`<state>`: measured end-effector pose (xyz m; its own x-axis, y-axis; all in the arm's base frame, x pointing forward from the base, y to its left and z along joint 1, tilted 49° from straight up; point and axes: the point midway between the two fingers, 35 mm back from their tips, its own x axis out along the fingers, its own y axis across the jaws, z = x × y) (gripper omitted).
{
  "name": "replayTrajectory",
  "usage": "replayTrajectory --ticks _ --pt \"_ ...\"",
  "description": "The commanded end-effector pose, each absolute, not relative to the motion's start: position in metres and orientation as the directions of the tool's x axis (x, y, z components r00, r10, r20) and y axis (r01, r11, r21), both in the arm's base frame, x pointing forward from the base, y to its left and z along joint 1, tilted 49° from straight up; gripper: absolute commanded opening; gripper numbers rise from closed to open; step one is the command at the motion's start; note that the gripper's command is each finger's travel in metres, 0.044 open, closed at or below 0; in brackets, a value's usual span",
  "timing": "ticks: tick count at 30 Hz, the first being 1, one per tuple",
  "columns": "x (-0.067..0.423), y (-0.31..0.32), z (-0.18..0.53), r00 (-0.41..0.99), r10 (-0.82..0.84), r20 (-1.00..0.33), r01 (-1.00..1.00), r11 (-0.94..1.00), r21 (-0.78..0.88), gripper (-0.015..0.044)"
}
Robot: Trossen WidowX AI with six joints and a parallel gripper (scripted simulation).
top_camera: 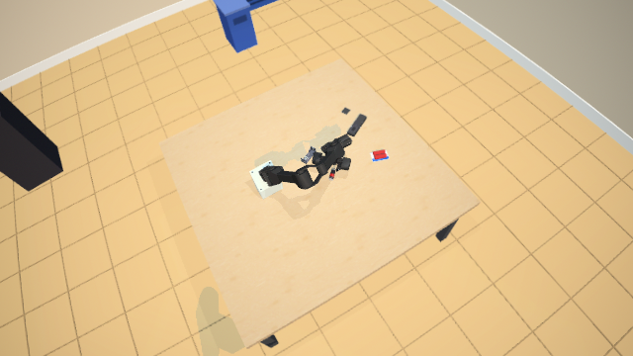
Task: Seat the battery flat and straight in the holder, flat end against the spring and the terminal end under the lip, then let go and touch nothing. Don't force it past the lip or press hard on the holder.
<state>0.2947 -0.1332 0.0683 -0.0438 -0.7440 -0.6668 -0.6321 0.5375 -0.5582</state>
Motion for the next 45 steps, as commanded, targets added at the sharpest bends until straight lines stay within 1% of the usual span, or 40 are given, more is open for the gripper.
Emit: replayTrajectory --ticks 1,29,32,45 --pt "0.296 -0.138 0.065 -0.047 -0.748 -0.662 -0.637 0.533 -0.557 0.0235" --pt "0.293 -0.170 0.037 -0.047 -0.750 -0.660 -0.637 0.531 -0.558 0.0235" --pt "0.293 -0.170 0.037 -0.047 -0.750 -0.660 -0.637 0.531 -0.558 0.0156" --pt "0.293 -0.170 0.037 -0.047 -0.750 -0.660 -0.637 0.531 -0.558 0.0073"
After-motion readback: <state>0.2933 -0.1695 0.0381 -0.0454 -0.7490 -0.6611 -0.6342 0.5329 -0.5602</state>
